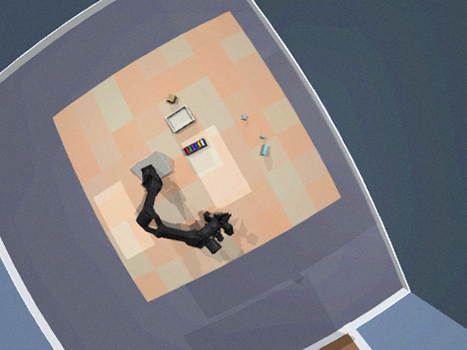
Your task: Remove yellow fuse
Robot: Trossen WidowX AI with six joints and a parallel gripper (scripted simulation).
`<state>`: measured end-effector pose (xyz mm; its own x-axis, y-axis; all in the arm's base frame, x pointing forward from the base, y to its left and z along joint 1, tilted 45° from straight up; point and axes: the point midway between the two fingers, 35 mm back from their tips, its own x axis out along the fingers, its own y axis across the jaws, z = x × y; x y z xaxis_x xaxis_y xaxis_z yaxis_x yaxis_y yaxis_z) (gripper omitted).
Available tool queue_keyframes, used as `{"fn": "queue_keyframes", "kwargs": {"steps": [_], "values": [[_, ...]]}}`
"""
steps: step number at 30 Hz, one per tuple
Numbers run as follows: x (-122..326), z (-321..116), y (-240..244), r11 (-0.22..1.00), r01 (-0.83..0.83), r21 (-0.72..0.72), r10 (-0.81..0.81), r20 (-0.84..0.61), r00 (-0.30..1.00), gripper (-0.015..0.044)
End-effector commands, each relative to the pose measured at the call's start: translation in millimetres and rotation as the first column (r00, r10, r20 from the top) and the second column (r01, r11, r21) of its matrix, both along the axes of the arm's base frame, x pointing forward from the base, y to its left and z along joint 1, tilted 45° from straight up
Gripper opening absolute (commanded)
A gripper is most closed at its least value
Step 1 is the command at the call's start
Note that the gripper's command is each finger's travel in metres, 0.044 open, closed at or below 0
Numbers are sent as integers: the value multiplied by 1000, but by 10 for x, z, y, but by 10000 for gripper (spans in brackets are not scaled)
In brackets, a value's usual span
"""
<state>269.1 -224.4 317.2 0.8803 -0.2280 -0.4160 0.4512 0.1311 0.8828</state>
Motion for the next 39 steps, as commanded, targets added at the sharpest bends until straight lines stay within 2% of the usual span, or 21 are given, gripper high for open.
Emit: {"fn": "queue_keyframes", "kwargs": {"steps": [1, 5, 9, 13, 17, 19, 22, 25, 28, 31, 39], "values": [[362, -441, 235, 978, -173, -114, 147, -207, 967, 65], [685, -969, 620, 880, -429, -203, 305, -450, 839, 65], [870, -1465, 1081, 677, -700, -228, 407, -677, 613, 65], [887, -1897, 1498, 356, -921, -158, 386, -873, 299, 65], [806, -2257, 1905, -44, -998, 33, 218, -975, -42, 65], [742, -2401, 2093, -238, -957, 166, 79, -979, -189, 65], [605, -2586, 2384, -473, -796, 376, -155, -926, -345, 65], [475, -2704, 2592, -591, -590, 550, -372, -835, -405, 65], [355, -2780, 2756, -608, -320, 726, -615, -686, -389, 65], [295, -2815, 2856, -565, -154, 811, -740, -580, -339, 65], [282, -2828, 2881, -551, -121, 826, -764, -557, -325, 65]]}}
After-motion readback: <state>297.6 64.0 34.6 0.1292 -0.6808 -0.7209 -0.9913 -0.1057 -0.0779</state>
